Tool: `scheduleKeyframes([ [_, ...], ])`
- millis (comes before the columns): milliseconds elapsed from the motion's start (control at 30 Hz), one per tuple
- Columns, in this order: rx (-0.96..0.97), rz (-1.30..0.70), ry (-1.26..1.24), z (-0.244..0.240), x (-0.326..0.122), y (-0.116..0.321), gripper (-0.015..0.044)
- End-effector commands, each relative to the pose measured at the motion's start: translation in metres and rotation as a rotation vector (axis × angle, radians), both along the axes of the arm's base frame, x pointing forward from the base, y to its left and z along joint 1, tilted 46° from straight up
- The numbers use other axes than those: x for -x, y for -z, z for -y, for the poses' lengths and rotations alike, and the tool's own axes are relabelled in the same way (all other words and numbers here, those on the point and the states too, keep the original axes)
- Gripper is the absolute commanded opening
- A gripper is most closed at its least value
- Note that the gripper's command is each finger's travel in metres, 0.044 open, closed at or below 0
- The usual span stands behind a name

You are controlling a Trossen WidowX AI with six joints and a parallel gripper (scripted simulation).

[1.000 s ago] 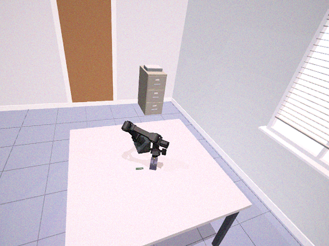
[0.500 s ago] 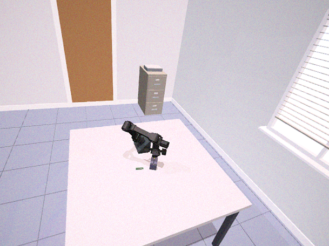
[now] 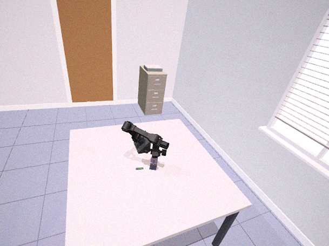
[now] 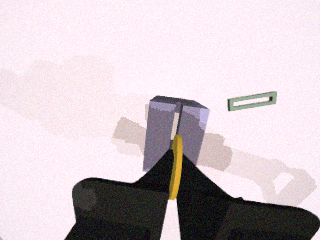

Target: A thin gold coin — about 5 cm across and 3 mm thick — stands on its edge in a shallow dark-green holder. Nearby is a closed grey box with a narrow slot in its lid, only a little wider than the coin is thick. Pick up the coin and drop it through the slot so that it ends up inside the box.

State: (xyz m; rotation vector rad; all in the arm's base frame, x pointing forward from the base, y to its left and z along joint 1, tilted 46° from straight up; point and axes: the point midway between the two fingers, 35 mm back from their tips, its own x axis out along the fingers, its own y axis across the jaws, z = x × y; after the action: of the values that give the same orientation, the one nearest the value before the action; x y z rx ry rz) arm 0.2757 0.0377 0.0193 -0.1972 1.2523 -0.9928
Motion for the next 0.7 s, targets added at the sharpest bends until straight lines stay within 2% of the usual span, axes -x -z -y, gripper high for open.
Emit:
scheduleKeyframes([
  [0, 0.003, -0.004, -0.004, 0.0017, 0.0005, 0.0019, 0.0],
  [567, 0.004, -0.004, -0.004, 0.0076, 0.0006, 0.0075, 0.0],
  [667, 0.0, 0.001, 0.0, 0.0064, 0.0004, 0.0059, 0.0079],
])
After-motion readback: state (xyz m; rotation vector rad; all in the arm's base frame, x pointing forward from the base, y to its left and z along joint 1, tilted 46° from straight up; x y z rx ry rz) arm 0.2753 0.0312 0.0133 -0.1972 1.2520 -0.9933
